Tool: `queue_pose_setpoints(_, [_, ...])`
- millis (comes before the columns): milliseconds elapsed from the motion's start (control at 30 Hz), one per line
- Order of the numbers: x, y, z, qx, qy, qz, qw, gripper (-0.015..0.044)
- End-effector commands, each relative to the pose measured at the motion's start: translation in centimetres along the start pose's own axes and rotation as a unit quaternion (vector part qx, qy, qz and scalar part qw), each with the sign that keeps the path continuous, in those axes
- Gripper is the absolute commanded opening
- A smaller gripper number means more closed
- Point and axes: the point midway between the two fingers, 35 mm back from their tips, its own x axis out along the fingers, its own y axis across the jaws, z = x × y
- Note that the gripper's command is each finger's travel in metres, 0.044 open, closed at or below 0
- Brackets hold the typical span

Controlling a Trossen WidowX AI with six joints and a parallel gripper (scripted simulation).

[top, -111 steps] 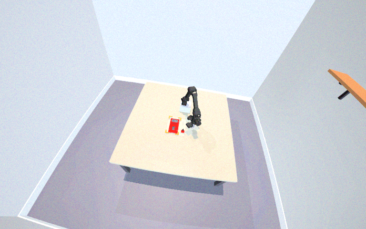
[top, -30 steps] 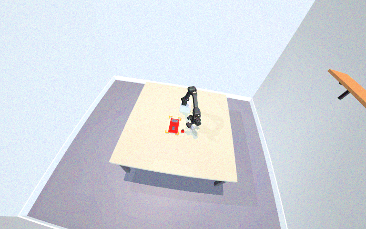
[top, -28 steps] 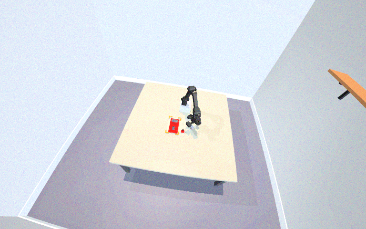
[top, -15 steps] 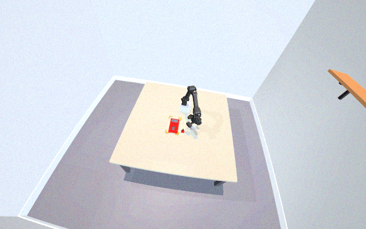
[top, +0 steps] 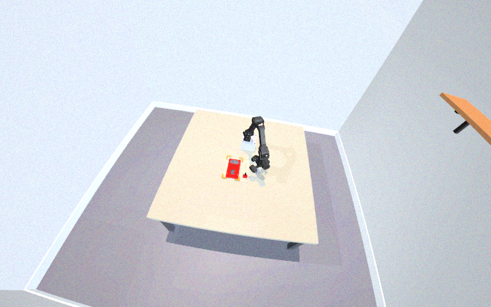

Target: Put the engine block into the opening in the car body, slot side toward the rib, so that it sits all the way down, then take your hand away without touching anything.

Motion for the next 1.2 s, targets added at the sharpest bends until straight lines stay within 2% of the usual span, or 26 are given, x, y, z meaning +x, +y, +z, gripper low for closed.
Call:
queue_pose_setpoints(0, [0.8, -0.1, 0.2, -0.002, -0.002, -0.003, 1.0, 0.044])
queue_pose_setpoints(633, [3.5, -0.2, 0.3, -0.002, -0.002, -0.003, 1.0, 0.044])
queue_pose_setpoints(1000, [3.5, -0.2, 0.3, -0.002, -0.002, -0.003, 1.0, 0.0151])
queue_pose_setpoints(1167, [3.5, -0.2, 0.3, -0.002, -0.002, -0.003, 1.0, 0.0118])
